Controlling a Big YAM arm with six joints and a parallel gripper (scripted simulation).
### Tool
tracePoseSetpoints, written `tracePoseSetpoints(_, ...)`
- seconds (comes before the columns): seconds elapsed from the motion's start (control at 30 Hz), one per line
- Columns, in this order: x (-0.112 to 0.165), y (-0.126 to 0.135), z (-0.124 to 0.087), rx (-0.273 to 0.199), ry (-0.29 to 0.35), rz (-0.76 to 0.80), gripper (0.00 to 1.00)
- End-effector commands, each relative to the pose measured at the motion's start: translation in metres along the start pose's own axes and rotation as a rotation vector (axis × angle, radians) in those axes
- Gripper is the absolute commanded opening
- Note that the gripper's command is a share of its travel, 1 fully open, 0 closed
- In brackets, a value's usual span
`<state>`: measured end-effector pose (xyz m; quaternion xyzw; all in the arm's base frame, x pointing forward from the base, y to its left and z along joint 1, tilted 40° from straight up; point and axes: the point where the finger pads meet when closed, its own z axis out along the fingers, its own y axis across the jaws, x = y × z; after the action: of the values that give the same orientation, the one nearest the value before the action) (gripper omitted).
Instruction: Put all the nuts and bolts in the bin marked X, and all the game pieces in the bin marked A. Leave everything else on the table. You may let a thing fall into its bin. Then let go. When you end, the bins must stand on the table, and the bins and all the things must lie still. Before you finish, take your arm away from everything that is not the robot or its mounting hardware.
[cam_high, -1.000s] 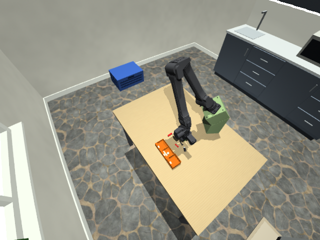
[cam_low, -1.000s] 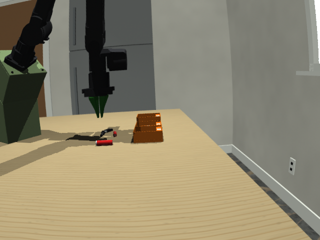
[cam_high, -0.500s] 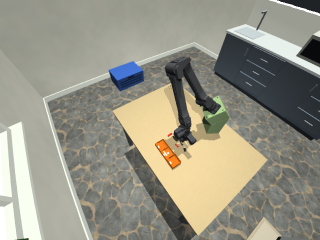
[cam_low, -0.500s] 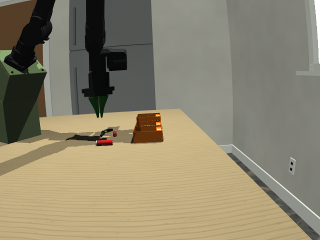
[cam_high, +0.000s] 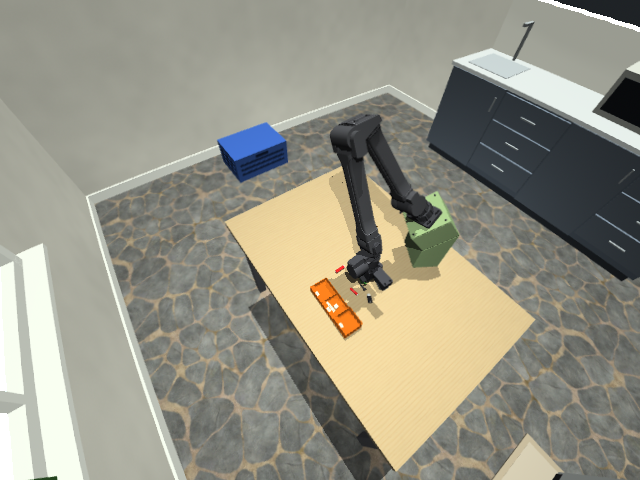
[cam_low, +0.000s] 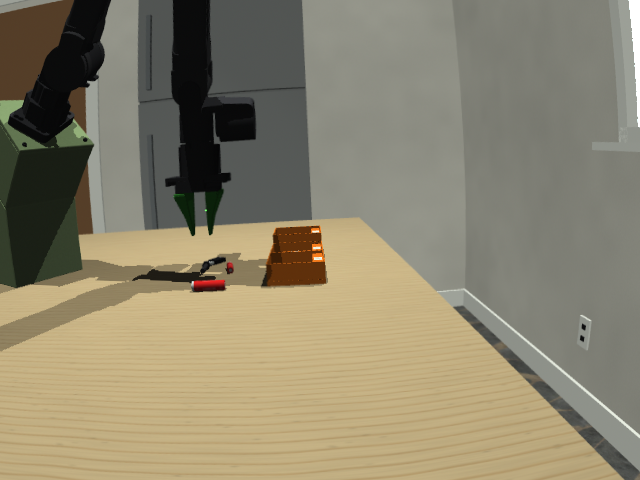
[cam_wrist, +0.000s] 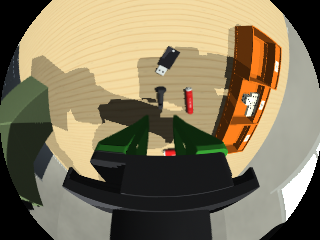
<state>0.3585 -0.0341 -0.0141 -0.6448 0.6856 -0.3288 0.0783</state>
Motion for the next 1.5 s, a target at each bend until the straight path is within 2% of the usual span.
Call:
tracePoseSetpoints(0.0, -0.006, -0.008, -0.007, 0.024, -0.012, -0.003, 0.29)
tracePoseSetpoints(0.17, -0.006, -0.008, -0.007, 0.025, -0.012, -0.003, 0.29)
tracePoseSetpoints(0.23, -0.005, 0.000, -0.020, 0.013, -0.010, 0.022, 0.29)
tracePoseSetpoints(0.43, -0.005, 0.000, -0.021, 0.013, -0.010, 0.022, 0.29)
tracePoseSetpoints(0.47, -0.008, 0.009, -0.016, -0.013, -0.009, 0.010, 0.29)
tracePoseSetpoints(0.67, -0.004, -0.002, -0.019, 0.027, -0.010, 0.028, 0.29)
tracePoseSetpoints(1.47, 0.004, -0.009, -0.016, 0.016, -0.001, 0.029, 0.29)
